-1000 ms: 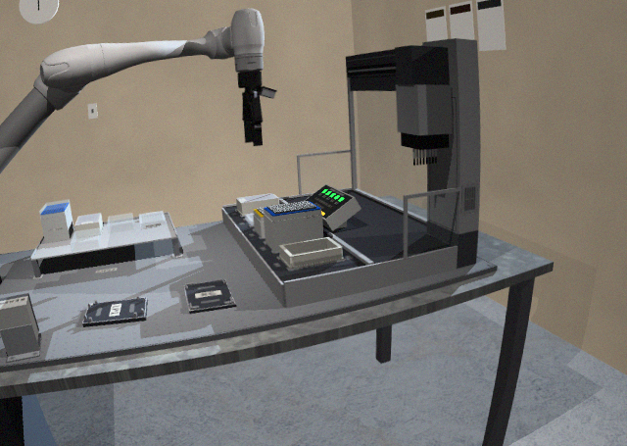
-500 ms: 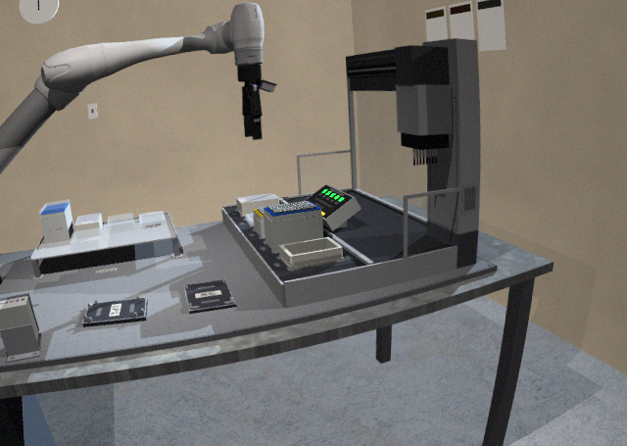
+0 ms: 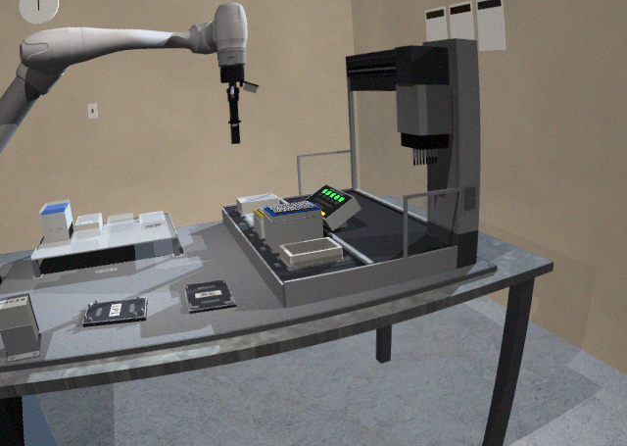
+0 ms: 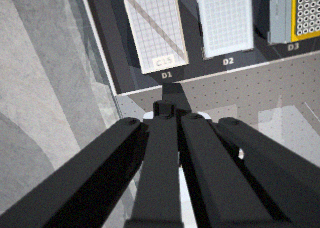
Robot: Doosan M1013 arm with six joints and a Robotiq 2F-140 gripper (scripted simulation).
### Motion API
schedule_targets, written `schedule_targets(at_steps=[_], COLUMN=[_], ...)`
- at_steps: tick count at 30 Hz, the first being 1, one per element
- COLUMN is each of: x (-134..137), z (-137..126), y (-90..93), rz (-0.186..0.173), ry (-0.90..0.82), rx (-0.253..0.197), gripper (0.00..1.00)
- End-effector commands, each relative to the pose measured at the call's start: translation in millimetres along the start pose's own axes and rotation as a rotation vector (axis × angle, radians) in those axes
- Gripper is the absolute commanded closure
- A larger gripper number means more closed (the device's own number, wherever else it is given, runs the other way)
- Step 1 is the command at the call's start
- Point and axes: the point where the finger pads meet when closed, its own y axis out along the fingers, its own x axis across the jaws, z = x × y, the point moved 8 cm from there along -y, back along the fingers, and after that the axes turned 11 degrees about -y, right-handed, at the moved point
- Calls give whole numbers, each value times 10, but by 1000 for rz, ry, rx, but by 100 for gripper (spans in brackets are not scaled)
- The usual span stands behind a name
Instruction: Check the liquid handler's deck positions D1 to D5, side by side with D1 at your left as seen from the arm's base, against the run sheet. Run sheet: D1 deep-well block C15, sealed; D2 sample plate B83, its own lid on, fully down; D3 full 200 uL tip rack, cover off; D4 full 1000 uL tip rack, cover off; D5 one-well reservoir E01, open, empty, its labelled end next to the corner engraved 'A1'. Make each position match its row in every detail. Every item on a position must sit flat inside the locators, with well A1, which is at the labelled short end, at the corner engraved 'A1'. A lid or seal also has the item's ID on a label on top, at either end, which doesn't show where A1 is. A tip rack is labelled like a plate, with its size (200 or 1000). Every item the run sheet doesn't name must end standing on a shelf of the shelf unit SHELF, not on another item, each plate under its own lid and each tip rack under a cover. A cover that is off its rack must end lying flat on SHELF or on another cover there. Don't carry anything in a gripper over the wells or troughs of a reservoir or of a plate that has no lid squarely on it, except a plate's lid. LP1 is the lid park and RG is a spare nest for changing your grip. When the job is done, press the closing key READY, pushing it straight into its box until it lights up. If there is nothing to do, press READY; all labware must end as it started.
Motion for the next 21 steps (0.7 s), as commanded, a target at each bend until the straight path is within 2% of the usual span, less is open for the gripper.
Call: schedule_targets(at_steps=[1, 3, 21], x=[10, 15, 15], z=[-187, -285, -285], y=[-18, -17, -17], rz=[2, 2, 3], ry=[74, 114, 434], rx=[8, 7, 7], gripper=[90, 90, 90])
